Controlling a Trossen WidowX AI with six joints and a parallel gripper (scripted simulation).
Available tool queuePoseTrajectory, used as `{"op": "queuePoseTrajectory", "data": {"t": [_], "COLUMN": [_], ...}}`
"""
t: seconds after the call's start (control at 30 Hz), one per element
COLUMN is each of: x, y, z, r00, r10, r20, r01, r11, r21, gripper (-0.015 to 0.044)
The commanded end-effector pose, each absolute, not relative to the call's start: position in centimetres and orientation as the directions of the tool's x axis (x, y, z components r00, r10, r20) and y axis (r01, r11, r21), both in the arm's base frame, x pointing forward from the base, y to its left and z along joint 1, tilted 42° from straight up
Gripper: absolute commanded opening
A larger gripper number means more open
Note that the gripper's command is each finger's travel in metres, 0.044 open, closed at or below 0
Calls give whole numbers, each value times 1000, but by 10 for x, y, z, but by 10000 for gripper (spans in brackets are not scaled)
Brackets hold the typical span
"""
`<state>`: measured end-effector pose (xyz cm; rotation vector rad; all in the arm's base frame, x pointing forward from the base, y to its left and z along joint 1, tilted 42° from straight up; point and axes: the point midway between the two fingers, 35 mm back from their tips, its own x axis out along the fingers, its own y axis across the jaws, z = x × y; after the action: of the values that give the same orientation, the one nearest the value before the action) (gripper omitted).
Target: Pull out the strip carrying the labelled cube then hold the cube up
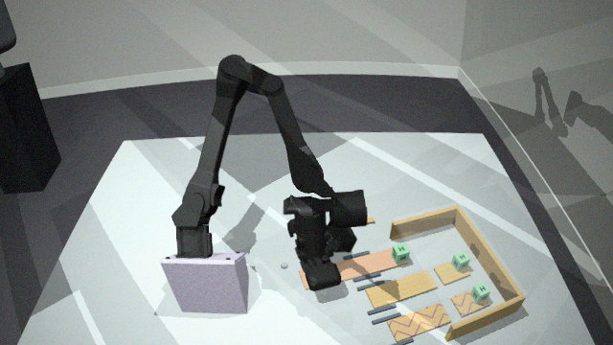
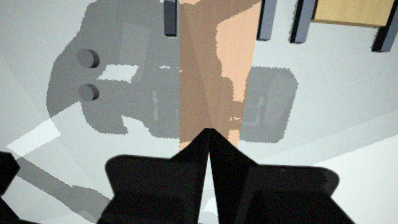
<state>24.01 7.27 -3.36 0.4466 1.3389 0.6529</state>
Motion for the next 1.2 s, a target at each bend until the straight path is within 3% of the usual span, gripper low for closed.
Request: {"op": "queuePoseTrajectory", "data": {"t": [0.0, 1.17], "x": [224, 191], "y": [75, 73], "z": [-39, -44], "r00": [64, 62], "r10": [666, 666], "r20": [-743, -744], "r01": [-163, -162], "r11": [742, 742], "r21": [650, 651], "gripper": [0, 0]}}
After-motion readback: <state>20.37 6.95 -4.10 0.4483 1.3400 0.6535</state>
